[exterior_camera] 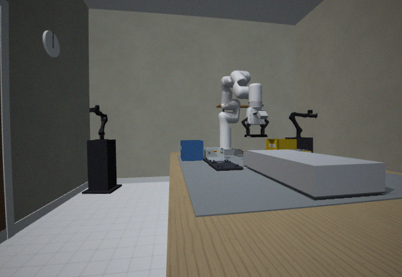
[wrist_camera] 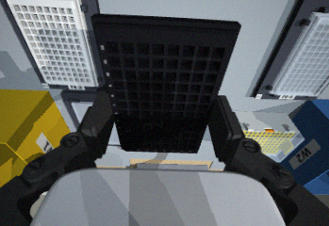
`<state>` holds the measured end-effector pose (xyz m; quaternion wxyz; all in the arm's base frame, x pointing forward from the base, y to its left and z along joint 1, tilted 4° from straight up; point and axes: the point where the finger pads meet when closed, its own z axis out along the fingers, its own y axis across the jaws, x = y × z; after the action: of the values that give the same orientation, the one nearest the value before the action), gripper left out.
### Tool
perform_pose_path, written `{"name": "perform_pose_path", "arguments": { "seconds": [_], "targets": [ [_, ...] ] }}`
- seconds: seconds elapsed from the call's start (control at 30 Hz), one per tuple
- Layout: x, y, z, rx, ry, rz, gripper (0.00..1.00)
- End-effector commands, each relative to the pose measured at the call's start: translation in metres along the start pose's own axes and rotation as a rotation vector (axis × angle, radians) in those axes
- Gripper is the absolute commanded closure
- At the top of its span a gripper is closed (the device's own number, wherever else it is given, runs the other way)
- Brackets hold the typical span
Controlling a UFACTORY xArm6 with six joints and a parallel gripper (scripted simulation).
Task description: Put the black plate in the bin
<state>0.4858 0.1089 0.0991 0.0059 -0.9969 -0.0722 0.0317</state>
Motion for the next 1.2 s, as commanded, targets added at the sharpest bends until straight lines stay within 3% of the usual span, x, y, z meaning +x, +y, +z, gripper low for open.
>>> {"name": "perform_pose_path", "arguments": {
  "seconds": [0.0, 1.17],
  "targets": [
    [-0.005, -0.010, -0.002, 0.000, 0.006, 0.001, 1.00],
    [-0.053, -0.078, -0.002, 0.001, 0.005, 0.000, 1.00]
  ]
}}
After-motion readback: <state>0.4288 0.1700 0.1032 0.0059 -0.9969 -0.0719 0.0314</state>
